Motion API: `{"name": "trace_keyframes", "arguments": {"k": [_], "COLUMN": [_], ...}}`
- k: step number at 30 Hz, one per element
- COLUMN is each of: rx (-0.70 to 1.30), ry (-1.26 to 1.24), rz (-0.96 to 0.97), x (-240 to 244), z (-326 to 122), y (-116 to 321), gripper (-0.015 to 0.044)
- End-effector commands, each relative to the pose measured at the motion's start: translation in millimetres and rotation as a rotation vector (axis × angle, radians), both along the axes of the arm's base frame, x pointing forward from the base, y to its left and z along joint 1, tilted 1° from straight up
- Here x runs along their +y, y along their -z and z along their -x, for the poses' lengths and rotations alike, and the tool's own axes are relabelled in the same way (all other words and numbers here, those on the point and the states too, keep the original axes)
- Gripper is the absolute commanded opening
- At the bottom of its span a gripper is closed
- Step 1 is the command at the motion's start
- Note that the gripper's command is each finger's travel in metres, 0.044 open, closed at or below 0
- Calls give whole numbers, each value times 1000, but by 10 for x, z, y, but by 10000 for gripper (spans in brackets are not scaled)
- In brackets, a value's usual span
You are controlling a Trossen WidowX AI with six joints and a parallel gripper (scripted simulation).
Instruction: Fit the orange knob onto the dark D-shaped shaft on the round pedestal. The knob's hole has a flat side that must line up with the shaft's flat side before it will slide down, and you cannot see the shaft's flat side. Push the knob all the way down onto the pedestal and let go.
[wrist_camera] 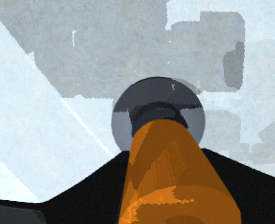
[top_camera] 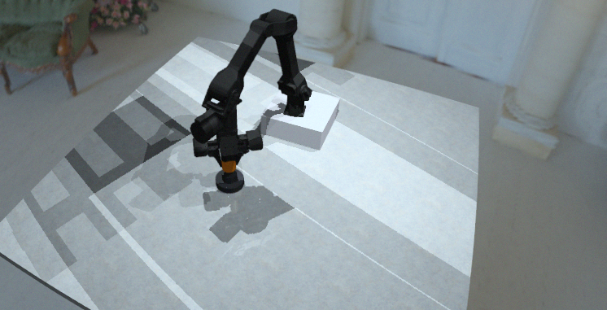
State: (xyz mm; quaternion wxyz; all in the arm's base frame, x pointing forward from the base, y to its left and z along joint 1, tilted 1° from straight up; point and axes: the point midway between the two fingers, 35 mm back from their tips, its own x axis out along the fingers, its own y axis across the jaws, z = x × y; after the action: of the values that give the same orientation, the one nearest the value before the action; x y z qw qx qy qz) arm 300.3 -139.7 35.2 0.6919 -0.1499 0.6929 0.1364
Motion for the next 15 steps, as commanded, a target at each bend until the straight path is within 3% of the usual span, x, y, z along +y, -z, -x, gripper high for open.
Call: {"name": "trace_keyframes", "arguments": {"k": [1,15], "rx": [0,0], "ry": [-112,-122], "rz": [4,4], "x": [4,-10], "z": [6,-15], "y": [-13,30], "gripper": [0,0]}}
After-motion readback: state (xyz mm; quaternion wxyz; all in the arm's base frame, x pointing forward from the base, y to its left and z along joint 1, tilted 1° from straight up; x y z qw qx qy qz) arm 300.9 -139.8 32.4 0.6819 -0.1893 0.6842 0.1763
